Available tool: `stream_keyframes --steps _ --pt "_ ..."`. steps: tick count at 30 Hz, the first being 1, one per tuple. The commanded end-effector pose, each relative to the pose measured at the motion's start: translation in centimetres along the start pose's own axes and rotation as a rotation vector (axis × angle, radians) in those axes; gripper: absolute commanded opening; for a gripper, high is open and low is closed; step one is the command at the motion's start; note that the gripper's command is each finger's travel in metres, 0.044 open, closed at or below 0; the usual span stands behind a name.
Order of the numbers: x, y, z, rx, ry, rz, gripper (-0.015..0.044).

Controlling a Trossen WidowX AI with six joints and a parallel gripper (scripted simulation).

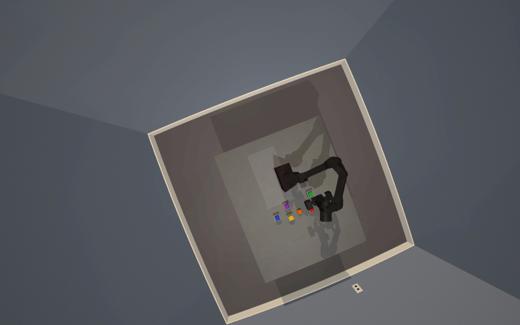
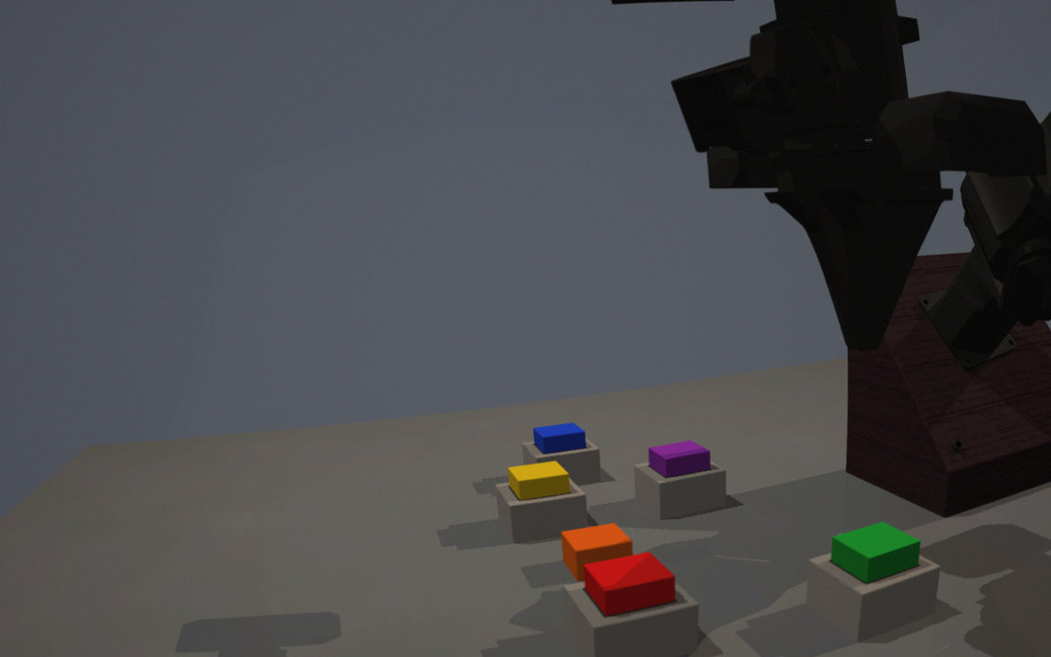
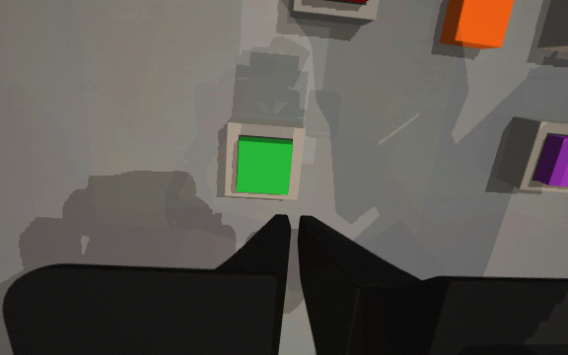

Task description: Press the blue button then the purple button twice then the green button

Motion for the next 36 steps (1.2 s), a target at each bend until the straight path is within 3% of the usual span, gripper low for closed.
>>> stream_keyframes --steps 1,4,9,36 --pt "0.9 -0.4 0.2 0.005 0.013 0.015 0.0020" --pt "0.9 -0.3 1.0 0.005 0.011 0.015 0.0020" --pt "1.1 -0.4 6.2 0.003 0.015 0.014 0.0020" --pt "1.2 -0.4 9.6 0.002 0.017 0.014 0.0020"
Point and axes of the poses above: the point midway between the two fingers, 35 mm back from their tips, its own z axis out along the fingers, its own x axis across the jaws, y = z × x, the point moved 2 cm from there along -z, back along the fingers, and after that the axes turned 13 degrees about -z, right-handed, at the moved point
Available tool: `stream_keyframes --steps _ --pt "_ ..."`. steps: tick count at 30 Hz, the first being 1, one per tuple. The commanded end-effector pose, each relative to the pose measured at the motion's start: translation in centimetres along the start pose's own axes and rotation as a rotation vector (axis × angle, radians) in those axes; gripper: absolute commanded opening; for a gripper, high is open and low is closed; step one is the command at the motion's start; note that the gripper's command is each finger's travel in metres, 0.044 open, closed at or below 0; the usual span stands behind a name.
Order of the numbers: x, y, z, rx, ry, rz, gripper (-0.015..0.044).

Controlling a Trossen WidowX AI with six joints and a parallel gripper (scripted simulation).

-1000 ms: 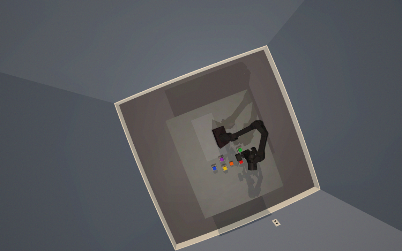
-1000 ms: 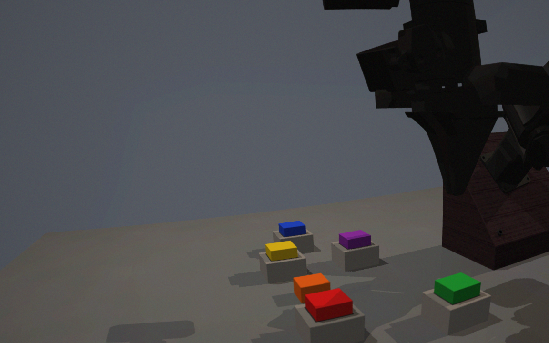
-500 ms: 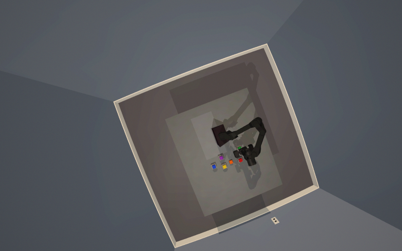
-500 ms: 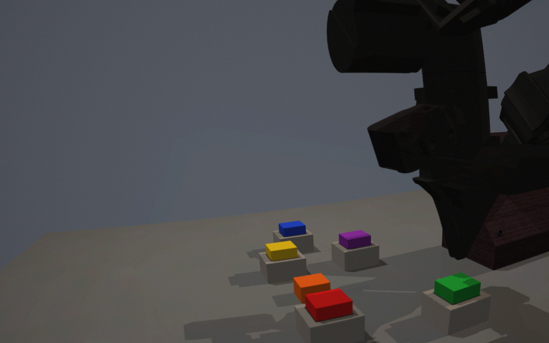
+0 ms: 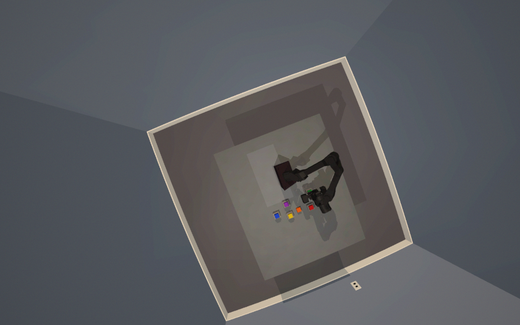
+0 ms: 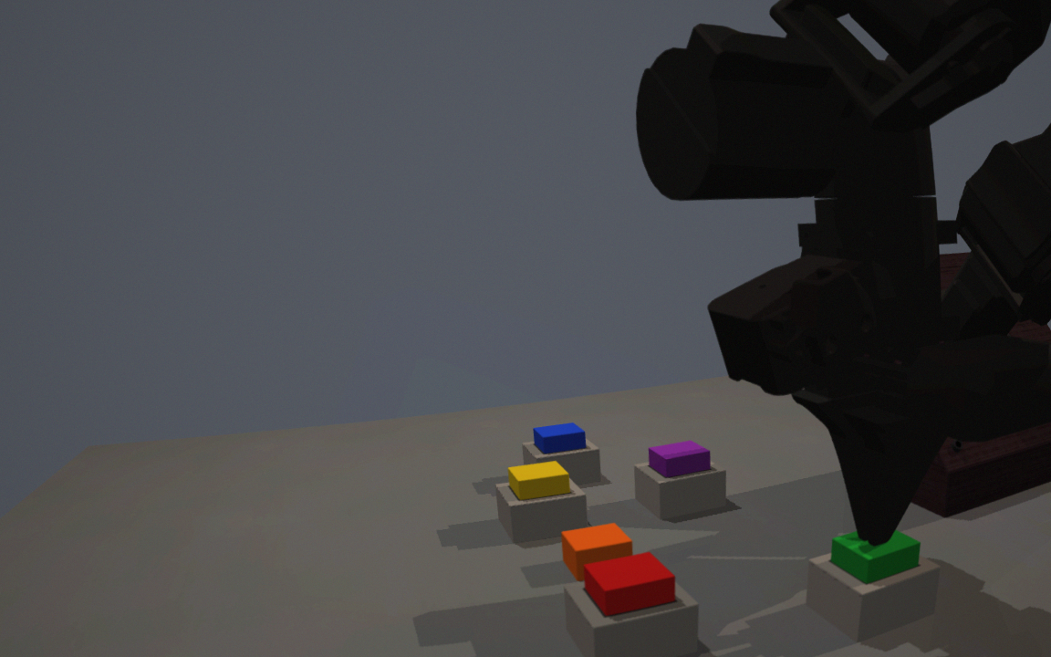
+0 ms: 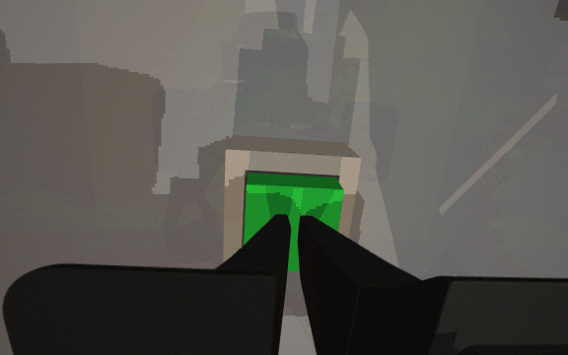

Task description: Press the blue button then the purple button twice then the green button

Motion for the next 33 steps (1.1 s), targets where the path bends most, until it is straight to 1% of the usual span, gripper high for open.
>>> stream_keyframes --steps 1,20,22,25,29,31,33 --pt "0.0 -0.1 0.7 0.002 0.003 0.005 0.0020" --pt "0.1 -0.1 0.8 0.002 0.004 0.005 0.0020" --pt "0.0 0.0 0.0 0.001 0.001 0.001 0.0020" --pt "0.0 -0.1 -2.4 0.003 0.001 0.005 0.0020" --pt "0.0 -0.1 -2.6 0.003 0.002 0.006 0.0020" --pt "0.3 0.4 -3.1 0.003 0.001 0.005 0.0072" --pt "1.3 1.7 -4.3 0.002 0.001 0.003 0.0125"
Point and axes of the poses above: the point midway between the two fingers, 35 mm back from their tips, its own z axis out along the fingers, its own x axis across the jaws, y = z × x, the point moved 2 cm from there along -z, back along the fingers, and after that the axes turned 13 degrees about -z, right-handed, at the moved point
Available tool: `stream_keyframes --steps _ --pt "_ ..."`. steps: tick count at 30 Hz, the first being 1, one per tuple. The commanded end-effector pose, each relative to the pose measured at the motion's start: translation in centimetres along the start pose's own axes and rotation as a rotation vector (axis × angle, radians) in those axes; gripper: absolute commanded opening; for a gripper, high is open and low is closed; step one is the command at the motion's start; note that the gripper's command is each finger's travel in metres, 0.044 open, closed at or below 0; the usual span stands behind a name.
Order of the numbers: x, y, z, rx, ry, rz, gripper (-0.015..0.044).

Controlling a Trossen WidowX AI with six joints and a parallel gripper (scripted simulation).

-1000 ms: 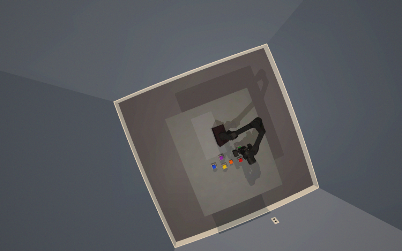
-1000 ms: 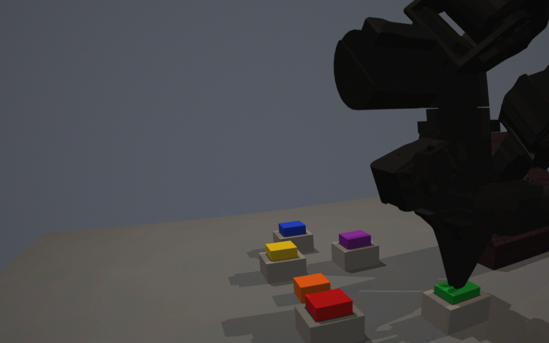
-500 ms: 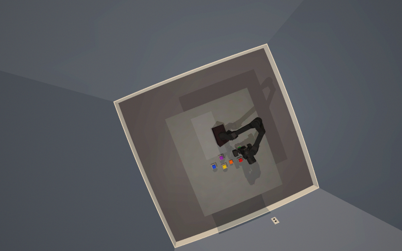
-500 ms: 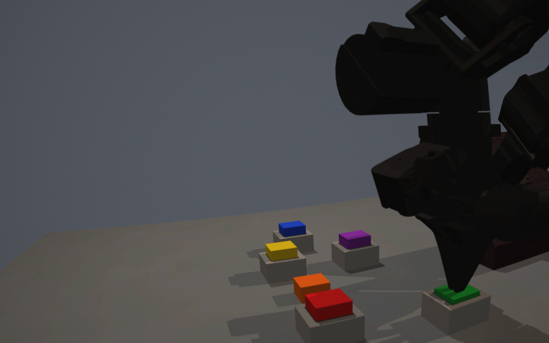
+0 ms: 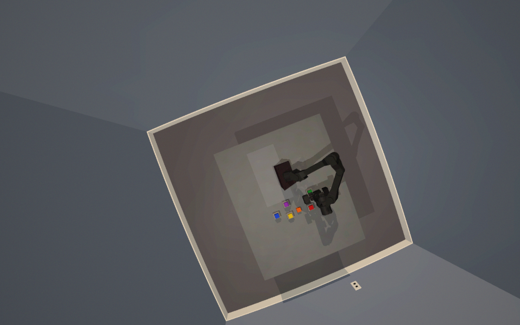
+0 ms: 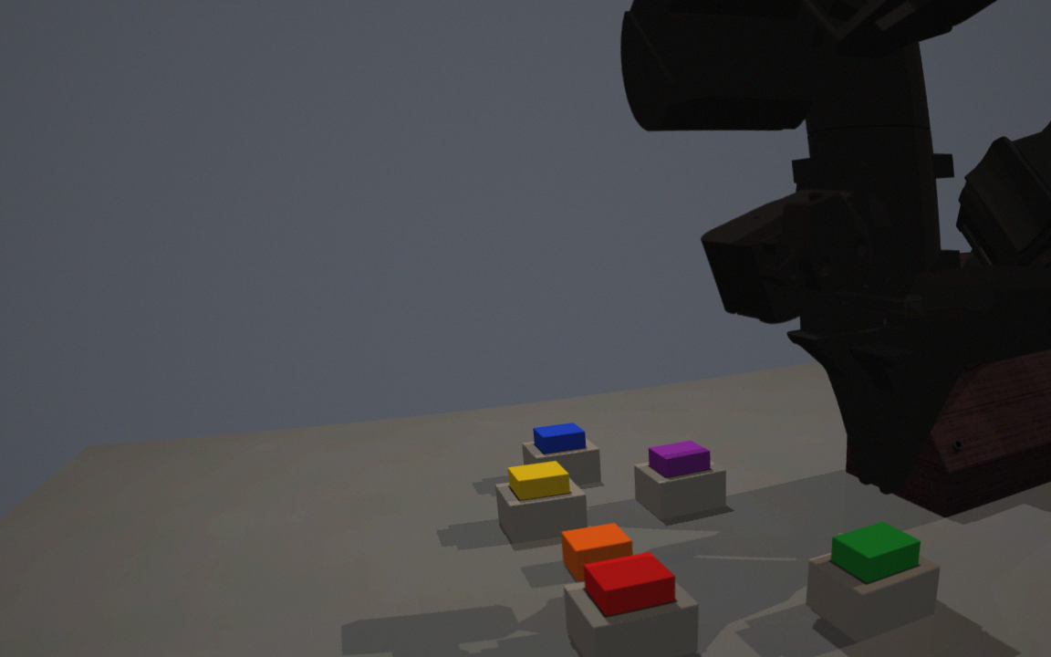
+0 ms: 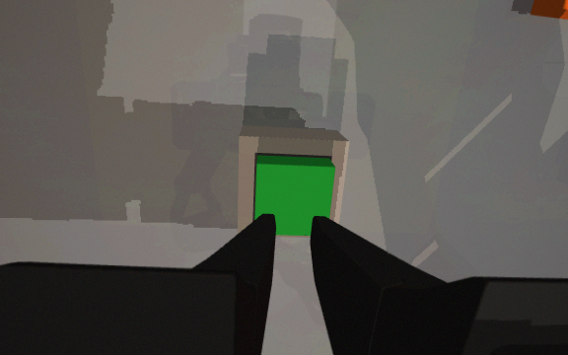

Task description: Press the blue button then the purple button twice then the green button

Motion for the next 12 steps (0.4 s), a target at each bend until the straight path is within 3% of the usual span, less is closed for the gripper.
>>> stream_keyframes --steps 1,6,10,12 --pt "1.5 2.1 -2.2 -0.009 0.002 -0.015 0.0151" --pt "4.2 4.9 -5.6 -0.009 0.002 -0.015 0.0283" --pt "4.6 5.2 -6.0 -0.009 0.003 -0.013 0.0387" --pt "4.6 5.2 -6.0 -0.009 0.003 -0.013 0.0400"
Point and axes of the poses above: the point midway between the two fingers, 35 mm back from their tips, its own z axis out along the fingers, its own x axis across the jaws, y = z × x, the point moved 2 cm from there along -z, back along the fingers, and after that the axes turned 13 degrees about -z, right-handed, at the moved point
